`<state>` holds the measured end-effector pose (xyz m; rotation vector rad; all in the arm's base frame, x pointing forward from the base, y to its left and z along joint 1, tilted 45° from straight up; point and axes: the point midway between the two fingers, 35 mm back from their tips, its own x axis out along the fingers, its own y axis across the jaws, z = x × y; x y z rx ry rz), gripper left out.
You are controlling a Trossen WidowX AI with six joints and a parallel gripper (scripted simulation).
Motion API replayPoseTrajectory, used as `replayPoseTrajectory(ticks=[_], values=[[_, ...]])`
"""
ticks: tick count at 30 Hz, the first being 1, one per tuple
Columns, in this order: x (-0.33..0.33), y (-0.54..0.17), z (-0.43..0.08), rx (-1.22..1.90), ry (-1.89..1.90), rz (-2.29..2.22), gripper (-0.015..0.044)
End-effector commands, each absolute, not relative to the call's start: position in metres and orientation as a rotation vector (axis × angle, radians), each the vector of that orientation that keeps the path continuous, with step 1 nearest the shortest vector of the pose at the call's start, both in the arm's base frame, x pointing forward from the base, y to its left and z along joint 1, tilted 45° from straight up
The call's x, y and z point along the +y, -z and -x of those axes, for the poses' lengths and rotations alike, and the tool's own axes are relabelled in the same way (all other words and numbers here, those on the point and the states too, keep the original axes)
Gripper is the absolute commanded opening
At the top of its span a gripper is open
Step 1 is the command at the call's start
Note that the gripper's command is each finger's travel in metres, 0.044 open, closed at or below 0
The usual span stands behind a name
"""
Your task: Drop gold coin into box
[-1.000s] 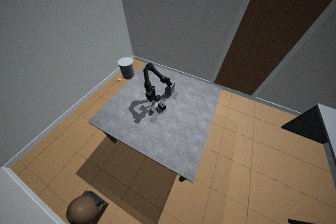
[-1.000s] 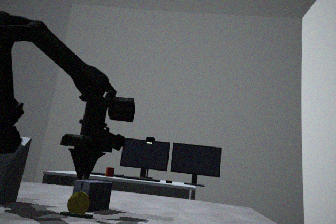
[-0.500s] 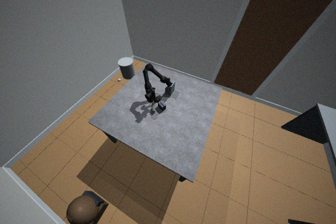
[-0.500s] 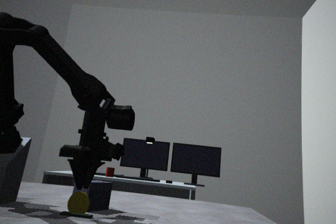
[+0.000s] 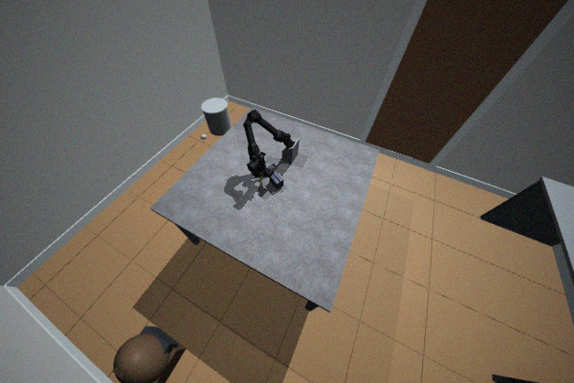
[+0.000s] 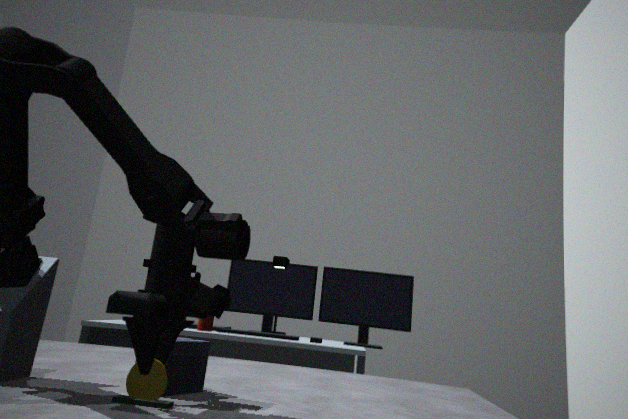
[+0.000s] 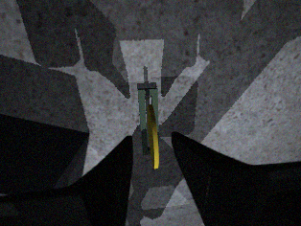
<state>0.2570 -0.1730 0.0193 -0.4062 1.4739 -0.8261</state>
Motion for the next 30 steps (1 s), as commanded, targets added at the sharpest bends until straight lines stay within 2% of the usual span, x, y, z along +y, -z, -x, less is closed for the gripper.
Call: replayPoseTrajectory(ticks=[1,16,22,30], values=[[-0.177,-0.014,-0.255,1.48,0.822,0.406,0.0161],[-0.192,0.0,-0.251,1.479,0.825,0.409,0.0161],[-0.192,0.0,-0.251,1.479,0.825,0.409,0.0003],[-0.192,0.0,-0.251,1.479,0.825,0.409,0.0]])
